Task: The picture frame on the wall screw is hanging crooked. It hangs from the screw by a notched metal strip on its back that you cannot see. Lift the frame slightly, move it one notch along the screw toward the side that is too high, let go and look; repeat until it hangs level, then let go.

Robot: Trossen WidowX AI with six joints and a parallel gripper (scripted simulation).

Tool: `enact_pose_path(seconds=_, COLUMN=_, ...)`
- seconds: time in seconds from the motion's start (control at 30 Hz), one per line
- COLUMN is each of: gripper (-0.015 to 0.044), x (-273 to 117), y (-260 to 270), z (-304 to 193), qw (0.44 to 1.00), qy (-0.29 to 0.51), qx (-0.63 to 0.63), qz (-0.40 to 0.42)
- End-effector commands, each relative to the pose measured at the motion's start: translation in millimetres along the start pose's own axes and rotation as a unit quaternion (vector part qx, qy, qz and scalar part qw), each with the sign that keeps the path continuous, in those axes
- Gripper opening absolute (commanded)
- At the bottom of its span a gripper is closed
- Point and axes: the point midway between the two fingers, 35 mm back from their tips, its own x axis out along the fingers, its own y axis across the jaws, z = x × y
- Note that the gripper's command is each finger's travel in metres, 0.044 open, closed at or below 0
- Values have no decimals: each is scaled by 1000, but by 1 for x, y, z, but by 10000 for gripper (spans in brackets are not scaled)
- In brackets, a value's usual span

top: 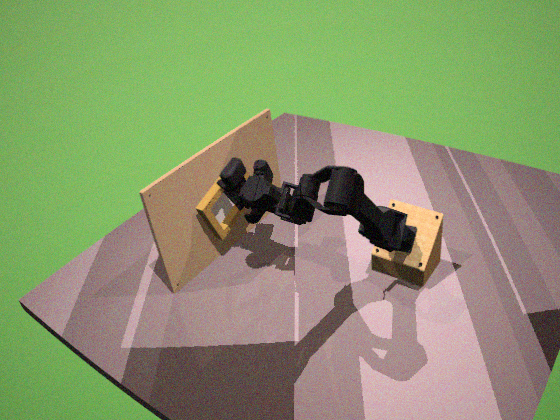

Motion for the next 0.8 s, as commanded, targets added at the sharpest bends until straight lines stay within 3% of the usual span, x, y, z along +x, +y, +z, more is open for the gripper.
enact_pose_path(seconds=0.0, gripper=0, x=1, y=4, z=0, qw=1000, qy=-1, qx=2, qz=5)
enact_pose_path(seconds=0.77, gripper=0, x=1, y=7, z=0, qw=1000, qy=-1, qx=2, qz=5)
